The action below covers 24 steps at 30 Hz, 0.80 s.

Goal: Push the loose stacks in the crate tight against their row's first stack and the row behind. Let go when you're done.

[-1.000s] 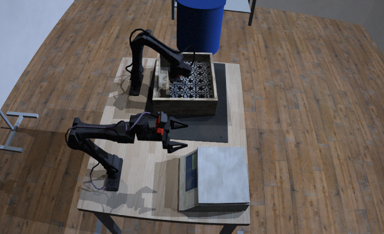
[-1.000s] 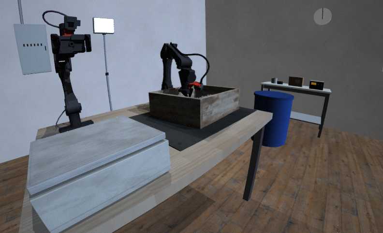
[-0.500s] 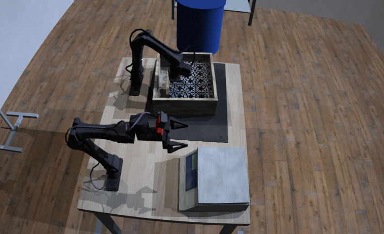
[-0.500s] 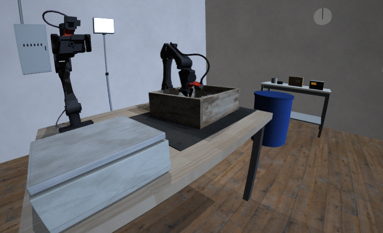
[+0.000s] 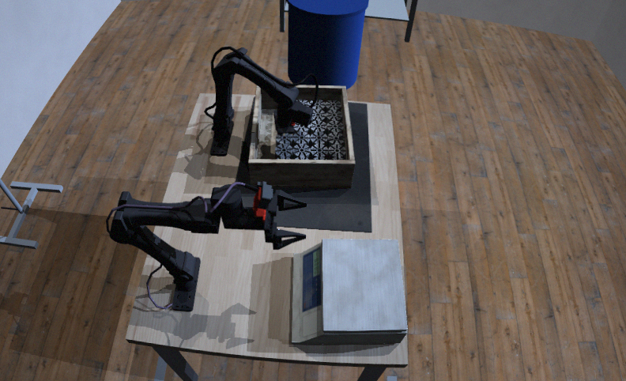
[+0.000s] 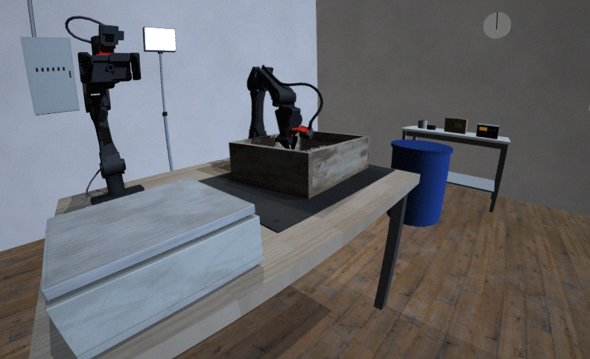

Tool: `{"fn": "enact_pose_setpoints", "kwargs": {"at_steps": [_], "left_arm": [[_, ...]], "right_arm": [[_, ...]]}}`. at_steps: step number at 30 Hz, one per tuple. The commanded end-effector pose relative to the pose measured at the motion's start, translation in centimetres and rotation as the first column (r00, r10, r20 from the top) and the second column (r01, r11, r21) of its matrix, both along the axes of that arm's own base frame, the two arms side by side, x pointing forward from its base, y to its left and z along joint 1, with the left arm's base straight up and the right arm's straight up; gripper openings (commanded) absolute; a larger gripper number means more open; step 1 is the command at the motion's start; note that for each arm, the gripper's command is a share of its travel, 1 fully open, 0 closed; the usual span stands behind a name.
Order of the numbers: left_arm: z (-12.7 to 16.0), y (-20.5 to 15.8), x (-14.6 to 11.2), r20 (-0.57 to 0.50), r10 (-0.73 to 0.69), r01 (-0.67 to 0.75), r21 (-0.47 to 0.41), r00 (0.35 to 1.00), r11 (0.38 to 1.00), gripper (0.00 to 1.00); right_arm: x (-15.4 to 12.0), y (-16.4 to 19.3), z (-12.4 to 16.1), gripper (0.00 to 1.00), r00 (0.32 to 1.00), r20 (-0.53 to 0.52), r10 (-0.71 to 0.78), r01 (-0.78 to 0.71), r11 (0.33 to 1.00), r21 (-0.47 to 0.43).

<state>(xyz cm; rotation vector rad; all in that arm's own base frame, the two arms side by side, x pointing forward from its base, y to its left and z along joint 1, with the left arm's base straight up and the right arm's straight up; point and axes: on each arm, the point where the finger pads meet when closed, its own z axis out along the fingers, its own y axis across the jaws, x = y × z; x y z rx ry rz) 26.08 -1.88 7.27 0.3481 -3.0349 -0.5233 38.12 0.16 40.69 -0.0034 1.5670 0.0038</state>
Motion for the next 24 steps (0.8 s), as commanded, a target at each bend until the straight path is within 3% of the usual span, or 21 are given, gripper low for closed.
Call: {"fn": "enact_pose_setpoints", "kwargs": {"at_steps": [1, 12, 13, 17, 24], "left_arm": [[0.4, 0.0, 0.9, 0.044, -0.008, 0.008, 0.007, 0.999, 1.0, 0.01], [0.9, 0.6, 0.3, 0.013, 0.003, -0.003, 0.02, 1.0, 1.0, 0.01], [2.0, 0.2, 1.0, 0.055, -0.005, 0.005, 0.008, 0.998, 1.0, 0.01], [2.7, 0.1, 0.8, 0.057, -0.007, 0.007, 0.007, 0.998, 1.0, 0.01], [2.5, 0.0, 0.9, 0.043, -0.008, 0.008, 0.011, 0.999, 1.0, 0.01]], "right_arm": [[-0.4, -0.1, 3.3, 1.0, 0.997, 0.075, -0.006, 0.005, 1.0, 0.012], [-0.4, -0.1, 3.3, 1.0, 0.997, 0.075, -0.006, 0.005, 1.0, 0.012], [-0.4, -0.1, 3.3, 1.0, 0.997, 0.075, -0.006, 0.005, 1.0, 0.012], [-0.4, -0.1, 3.3, 1.0, 0.997, 0.075, -0.006, 0.005, 1.0, 0.012], [-0.4, -0.1, 3.3, 1.0, 0.997, 0.075, -0.006, 0.005, 1.0, 0.012]]}}
